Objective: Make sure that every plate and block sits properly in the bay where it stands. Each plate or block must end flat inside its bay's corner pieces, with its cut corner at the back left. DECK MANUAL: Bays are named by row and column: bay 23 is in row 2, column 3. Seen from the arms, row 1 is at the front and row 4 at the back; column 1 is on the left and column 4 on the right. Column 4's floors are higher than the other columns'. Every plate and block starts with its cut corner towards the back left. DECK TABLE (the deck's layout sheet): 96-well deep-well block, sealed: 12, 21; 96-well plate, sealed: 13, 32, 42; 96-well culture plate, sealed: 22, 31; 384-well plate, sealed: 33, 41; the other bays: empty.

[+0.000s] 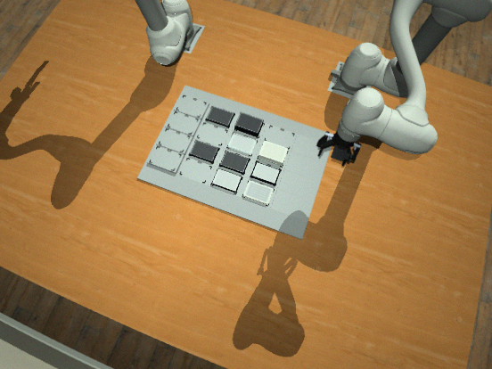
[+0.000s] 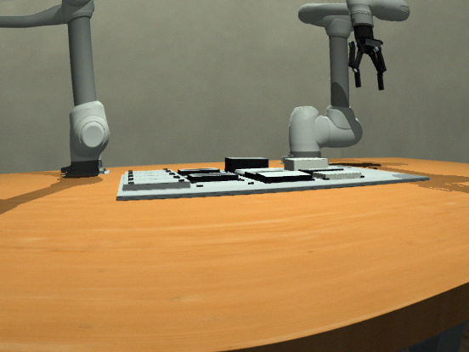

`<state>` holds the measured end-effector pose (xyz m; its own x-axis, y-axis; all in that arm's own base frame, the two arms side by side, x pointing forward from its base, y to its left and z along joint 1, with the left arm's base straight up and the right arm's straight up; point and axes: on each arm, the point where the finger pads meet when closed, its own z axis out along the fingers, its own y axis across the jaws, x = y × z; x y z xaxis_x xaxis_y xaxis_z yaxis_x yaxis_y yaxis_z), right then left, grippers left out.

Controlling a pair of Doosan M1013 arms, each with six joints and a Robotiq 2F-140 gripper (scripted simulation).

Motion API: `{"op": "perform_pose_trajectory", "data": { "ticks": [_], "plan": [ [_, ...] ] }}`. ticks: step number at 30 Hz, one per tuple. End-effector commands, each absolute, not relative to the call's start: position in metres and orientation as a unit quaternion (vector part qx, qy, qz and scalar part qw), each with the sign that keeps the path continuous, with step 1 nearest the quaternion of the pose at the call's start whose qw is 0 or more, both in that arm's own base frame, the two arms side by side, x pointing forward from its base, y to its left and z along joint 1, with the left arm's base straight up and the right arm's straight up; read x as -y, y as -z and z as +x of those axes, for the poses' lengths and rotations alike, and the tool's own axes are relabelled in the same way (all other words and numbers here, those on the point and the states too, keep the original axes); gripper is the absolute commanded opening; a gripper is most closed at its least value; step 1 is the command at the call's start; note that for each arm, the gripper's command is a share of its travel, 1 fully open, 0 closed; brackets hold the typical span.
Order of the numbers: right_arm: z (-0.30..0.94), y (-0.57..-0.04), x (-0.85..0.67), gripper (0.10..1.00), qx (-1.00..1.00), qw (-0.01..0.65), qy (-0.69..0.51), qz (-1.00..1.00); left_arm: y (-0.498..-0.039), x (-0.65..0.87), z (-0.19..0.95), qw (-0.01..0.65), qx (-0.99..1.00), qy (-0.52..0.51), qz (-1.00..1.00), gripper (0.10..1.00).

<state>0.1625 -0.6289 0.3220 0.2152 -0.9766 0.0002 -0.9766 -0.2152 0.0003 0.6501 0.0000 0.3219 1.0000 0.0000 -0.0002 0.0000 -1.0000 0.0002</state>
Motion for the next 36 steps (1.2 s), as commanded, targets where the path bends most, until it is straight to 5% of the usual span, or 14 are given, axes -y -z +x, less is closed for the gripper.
{"op": "perform_pose_trajectory", "data": {
  "ticks": [1, 36],
  "plan": [
    [0.149, -0.323, 0.632, 1.0, 0.643, 0.0, -0.001, 0.766, -0.323, 0.0, 0.65, 0.0, 0.0, -0.001, 1.0, 0.698],
    [0.004, -0.323, 0.65, 1.0, 0.707, 0.0, -0.001, 0.707, -0.323, 0.0, 0.65, 0.0, 0.0, -0.001, 1.0, 0.698]
  ]
}}
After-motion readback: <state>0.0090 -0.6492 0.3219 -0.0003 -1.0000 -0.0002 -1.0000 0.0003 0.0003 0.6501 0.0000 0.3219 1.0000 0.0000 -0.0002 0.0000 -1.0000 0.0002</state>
